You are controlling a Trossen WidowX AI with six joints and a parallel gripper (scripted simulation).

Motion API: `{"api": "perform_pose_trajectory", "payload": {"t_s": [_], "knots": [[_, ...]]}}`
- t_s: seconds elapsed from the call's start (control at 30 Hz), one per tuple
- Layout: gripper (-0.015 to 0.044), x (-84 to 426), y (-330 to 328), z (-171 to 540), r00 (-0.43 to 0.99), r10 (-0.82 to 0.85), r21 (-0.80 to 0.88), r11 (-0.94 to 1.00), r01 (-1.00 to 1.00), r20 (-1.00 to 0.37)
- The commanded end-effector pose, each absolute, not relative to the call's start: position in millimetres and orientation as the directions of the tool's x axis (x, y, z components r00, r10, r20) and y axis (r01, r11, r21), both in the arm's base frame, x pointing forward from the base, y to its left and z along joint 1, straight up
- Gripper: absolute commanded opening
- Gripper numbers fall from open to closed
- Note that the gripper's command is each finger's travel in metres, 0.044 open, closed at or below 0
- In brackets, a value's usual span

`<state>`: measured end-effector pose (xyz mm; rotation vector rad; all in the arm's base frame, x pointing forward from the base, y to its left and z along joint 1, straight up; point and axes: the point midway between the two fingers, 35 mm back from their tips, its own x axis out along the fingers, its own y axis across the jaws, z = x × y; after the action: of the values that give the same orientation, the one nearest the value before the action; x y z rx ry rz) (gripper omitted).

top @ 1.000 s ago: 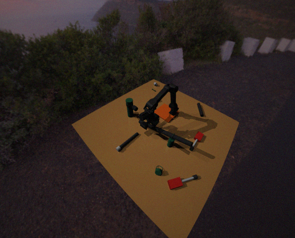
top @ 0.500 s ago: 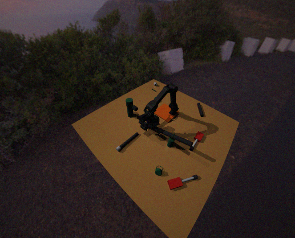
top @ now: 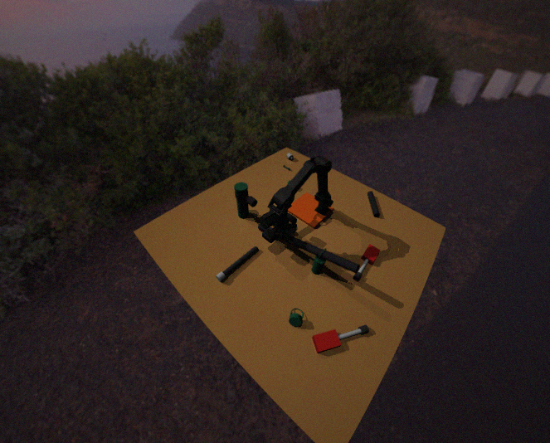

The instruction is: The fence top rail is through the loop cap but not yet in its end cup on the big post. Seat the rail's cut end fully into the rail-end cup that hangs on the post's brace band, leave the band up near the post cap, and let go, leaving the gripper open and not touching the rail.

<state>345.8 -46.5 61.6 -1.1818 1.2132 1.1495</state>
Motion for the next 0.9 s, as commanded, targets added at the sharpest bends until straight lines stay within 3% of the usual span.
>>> {"api": "perform_pose_trajectory", "payload": {"t_s": [0.0,0.2,0.87], "knots": [[0.0137,346,-47,61,0.031,-0.004,-0.031,0.049,-0.998,-1.000],[0.0000,346,-46,67,0.031,-0.004,-0.031,0.049,-0.998,-1.000],[0.0000,342,-61,149,0.015,-0.334,-0.034,0.052,-0.998,-0.943]]}}
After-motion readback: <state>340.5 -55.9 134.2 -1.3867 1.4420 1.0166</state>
